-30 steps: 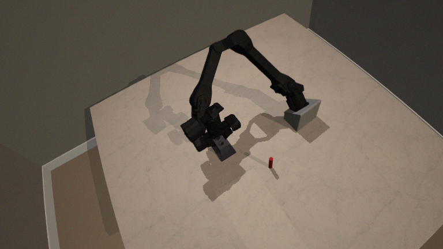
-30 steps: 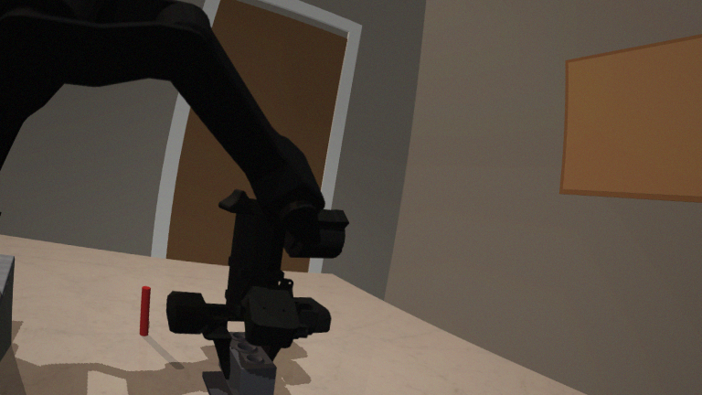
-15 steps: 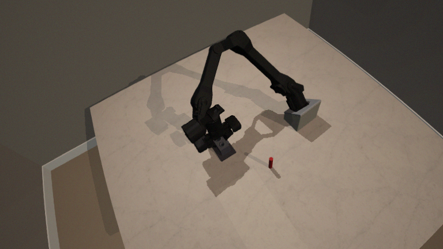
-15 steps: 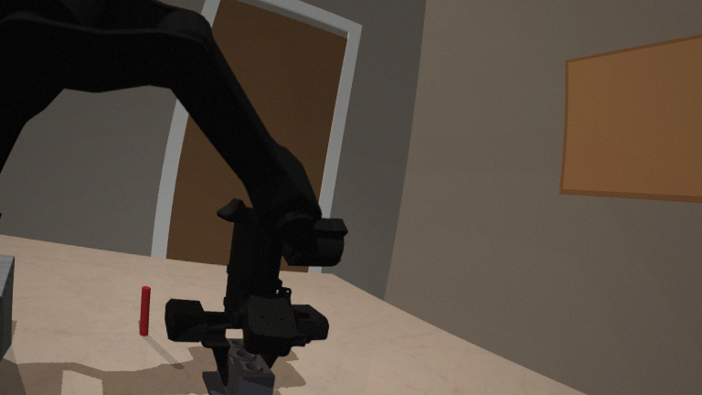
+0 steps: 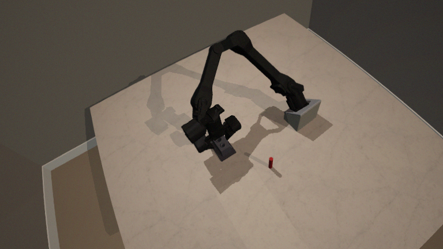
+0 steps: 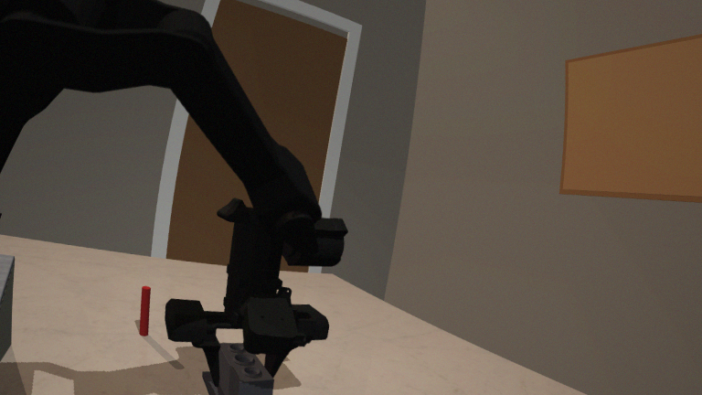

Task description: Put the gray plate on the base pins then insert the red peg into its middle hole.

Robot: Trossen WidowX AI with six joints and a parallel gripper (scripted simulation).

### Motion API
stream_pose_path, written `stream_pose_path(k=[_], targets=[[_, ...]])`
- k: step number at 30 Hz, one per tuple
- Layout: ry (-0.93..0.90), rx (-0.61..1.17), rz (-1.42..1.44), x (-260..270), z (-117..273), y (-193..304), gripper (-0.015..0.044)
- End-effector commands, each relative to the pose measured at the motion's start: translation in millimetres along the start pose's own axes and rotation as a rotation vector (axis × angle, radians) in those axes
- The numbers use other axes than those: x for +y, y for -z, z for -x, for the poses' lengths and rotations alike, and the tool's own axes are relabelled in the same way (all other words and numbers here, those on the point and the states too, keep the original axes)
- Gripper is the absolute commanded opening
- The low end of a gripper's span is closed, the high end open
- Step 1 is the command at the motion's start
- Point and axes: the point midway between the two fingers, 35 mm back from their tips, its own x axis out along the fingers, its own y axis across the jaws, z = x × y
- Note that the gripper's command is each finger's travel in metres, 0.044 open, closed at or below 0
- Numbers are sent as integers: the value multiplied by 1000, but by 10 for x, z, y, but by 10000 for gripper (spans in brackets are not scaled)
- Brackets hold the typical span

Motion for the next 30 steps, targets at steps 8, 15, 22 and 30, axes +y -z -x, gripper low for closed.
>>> stream_pose_path(k=[8,15,22,30], targets=[[0,2,0,19,91,6,440],[4,1,9,22,1087,23,440],[4,-1,9,55,1182,25,440],[-3,38,214,-303,1256,923,440]])
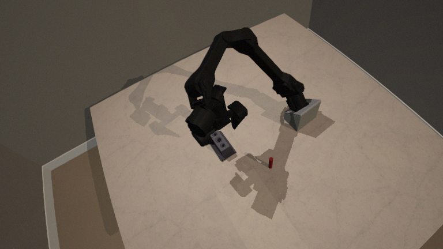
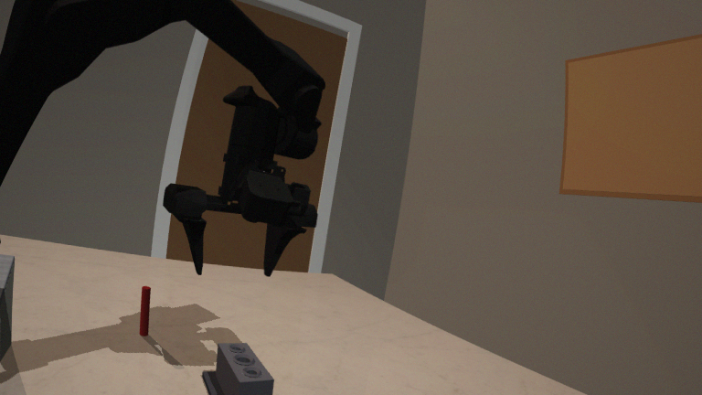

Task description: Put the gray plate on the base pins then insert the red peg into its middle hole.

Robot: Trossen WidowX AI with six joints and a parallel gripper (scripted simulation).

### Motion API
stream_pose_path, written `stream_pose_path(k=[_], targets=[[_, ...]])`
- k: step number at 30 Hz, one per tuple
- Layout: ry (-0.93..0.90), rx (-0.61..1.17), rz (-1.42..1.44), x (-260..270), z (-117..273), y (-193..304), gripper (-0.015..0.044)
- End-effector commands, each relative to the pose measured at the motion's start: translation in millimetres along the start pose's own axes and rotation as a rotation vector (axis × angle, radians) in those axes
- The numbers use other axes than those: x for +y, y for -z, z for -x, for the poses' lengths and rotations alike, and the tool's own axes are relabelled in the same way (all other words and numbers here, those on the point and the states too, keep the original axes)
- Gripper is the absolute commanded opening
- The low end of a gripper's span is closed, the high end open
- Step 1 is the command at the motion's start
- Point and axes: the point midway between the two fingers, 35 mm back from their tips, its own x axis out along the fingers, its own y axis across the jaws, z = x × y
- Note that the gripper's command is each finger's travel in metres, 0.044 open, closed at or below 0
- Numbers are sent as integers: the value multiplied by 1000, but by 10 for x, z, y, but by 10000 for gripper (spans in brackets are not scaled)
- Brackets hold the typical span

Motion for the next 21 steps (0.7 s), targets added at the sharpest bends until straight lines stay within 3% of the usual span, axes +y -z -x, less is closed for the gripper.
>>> stream_pose_path(k=[1,8,21], targets=[[16,7,136,-229,-15,611,440],[28,-16,328,-813,-73,1459,440],[28,-18,332,-887,-474,1496,440]])
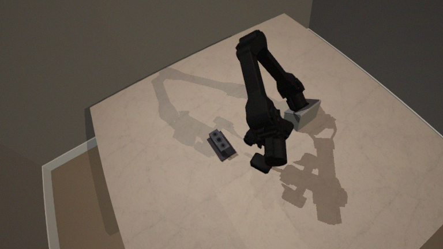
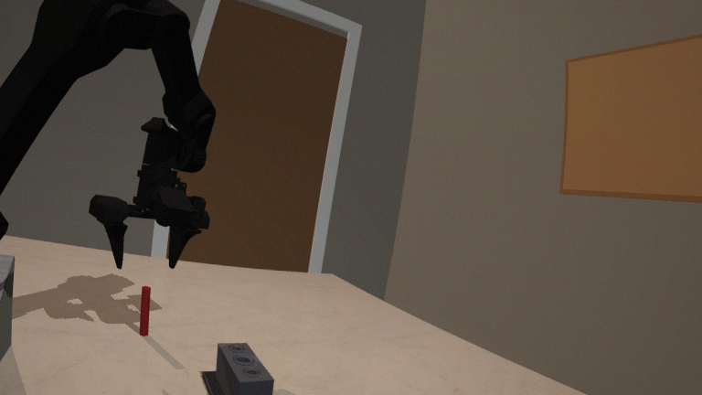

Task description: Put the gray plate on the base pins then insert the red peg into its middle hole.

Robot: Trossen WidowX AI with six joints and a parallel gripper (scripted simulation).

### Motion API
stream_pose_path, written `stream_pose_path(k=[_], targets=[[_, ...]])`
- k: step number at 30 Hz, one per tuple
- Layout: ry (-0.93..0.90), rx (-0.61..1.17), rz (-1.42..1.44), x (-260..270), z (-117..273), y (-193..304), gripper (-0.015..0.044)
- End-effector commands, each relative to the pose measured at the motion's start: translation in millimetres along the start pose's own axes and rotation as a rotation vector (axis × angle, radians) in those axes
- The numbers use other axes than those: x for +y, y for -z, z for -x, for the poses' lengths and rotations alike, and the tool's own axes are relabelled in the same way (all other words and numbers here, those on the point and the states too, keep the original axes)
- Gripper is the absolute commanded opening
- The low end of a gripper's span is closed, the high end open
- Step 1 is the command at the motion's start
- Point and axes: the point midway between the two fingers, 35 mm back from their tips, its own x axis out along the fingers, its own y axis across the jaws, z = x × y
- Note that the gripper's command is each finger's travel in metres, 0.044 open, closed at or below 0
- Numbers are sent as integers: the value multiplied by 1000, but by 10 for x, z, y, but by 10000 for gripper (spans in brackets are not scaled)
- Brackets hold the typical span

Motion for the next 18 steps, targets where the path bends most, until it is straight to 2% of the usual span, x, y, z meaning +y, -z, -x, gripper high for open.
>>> stream_pose_path(k=[1,18], targets=[[-4,-6,8,5,-117,1,440],[-5,-6,7,24,-368,-1,440]])
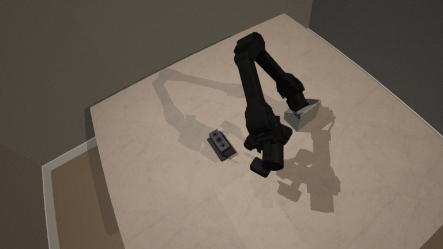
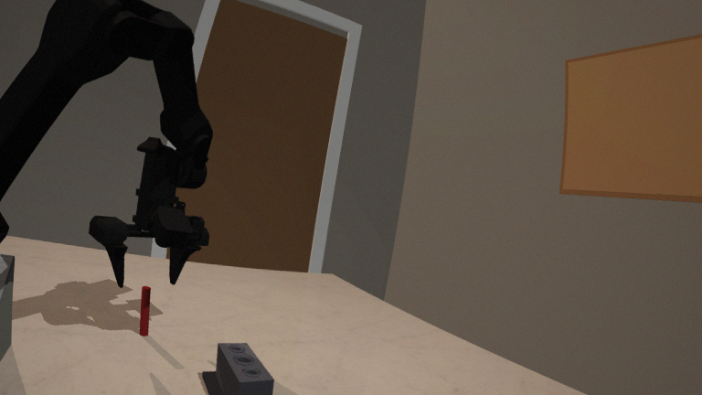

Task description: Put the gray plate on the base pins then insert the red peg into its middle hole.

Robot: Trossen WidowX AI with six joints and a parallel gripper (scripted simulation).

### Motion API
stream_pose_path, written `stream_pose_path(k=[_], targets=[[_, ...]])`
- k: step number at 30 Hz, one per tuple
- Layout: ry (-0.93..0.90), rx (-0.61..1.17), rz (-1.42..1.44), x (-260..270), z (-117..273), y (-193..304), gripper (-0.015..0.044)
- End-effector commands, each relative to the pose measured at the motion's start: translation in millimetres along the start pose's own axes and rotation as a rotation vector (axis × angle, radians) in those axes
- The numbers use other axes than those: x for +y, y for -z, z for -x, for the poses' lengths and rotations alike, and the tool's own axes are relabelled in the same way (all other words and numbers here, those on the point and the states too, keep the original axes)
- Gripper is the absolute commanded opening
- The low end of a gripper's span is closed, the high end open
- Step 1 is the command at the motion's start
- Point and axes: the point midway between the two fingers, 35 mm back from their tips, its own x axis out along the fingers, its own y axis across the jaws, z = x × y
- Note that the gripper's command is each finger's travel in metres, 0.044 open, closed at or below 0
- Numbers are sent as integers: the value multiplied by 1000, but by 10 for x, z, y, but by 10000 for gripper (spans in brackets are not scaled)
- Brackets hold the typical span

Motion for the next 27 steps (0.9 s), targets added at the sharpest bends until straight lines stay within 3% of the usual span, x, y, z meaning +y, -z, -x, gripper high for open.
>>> stream_pose_path(k=[1,23,27], targets=[[8,-10,11,-16,-91,-5,440],[9,-12,10,-27,-425,-16,440],[9,-12,10,-27,-425,-16,335]])
